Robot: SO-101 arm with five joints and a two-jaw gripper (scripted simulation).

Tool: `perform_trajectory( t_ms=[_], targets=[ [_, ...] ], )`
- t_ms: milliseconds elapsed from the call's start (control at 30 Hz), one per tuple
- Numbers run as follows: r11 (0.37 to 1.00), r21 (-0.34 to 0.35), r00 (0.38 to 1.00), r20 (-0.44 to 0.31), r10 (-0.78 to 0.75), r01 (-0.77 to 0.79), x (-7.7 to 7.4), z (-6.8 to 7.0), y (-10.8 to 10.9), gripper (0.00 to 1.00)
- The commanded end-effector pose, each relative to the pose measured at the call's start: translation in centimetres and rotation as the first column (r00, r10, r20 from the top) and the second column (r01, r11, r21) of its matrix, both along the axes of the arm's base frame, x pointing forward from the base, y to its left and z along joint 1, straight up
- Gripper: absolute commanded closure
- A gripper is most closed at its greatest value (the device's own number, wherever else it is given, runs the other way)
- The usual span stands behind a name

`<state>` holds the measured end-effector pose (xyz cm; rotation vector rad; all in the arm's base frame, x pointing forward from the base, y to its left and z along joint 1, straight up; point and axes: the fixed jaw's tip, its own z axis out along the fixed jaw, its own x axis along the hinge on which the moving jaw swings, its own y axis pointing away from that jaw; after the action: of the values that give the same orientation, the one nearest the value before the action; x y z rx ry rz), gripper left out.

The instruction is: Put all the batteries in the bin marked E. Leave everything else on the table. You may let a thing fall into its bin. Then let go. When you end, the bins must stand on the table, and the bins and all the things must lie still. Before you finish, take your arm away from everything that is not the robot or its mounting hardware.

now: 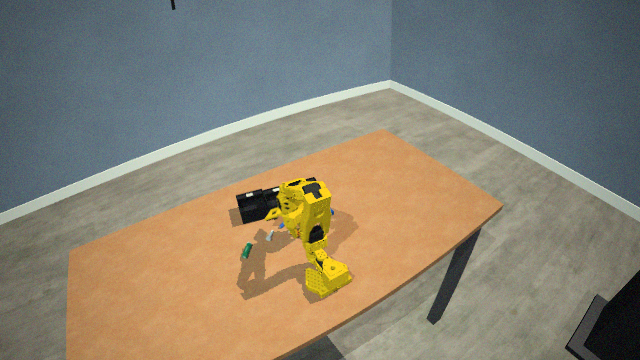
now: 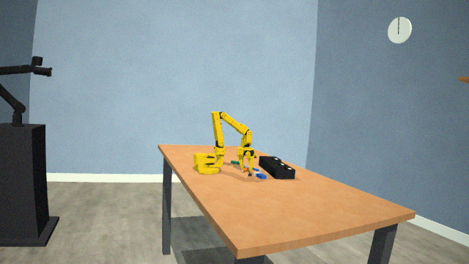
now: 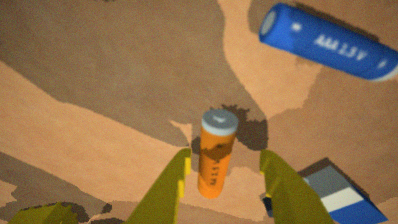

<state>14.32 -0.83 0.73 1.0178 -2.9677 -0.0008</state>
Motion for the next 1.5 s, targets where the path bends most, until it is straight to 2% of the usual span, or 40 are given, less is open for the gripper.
perform_trajectory(
  t_ms=[0,500,1000,1467],
  targets=[
    [1.000,-0.001,1.000,0.018,0.002,-0.002,0.25,0.06,-0.09,0.79],
    [1.000,-0.001,1.000,0.018,0.002,-0.002,0.25,0.06,-0.09,0.83],
    [1.000,-0.001,1.000,0.018,0.002,-0.002,0.25,0.06,-0.09,0.96],
    [1.000,-0.001,1.000,0.018,0.002,-0.002,0.25,0.06,-0.09,1.00]
  ],
)
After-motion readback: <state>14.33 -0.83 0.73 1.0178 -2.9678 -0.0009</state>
